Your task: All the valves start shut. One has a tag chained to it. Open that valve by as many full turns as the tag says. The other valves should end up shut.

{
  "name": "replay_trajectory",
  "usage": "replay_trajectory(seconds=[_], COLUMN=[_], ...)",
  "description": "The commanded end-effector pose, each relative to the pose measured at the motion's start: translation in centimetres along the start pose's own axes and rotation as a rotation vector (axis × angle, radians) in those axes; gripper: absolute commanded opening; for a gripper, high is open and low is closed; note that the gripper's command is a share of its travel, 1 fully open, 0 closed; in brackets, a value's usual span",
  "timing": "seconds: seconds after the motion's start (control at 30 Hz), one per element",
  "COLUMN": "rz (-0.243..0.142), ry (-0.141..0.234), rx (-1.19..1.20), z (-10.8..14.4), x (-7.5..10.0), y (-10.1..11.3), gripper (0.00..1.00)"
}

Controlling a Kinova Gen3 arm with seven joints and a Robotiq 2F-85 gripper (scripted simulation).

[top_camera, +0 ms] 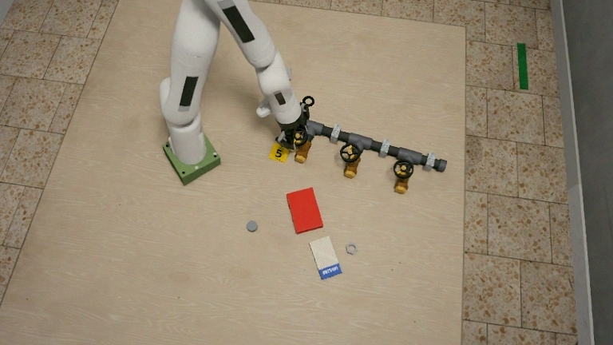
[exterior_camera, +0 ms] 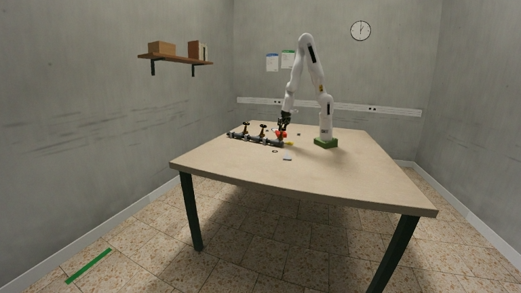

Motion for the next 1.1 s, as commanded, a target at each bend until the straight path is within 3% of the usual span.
replay_trajectory(seconds=[0.0,0.4,0.47,0.9,1.07], rz=[0.008,0.005,0.005,0.001,0.001], ry=[0.008,0.011,0.011,0.012,0.012], rx=[0.166,0.893,0.893,1.472,1.569], z=[-0.04,-0.04,-0.04,-0.04,-0.04], x=[0.01,0.01,0.01,0.01,0.01], y=[0.10,0.09,0.09,0.10,0.10], gripper=[0.64,0.64,0.64,0.64,0.64])
Point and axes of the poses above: the point where the finger pads meet when closed, its own x axis back along the fingers, its own z axis across the jaws, y = z × x, the point moved 8 cm from there along x, back along the fingers, and after that the axes turned 8 degrees about -x, right-handed, at the moved point
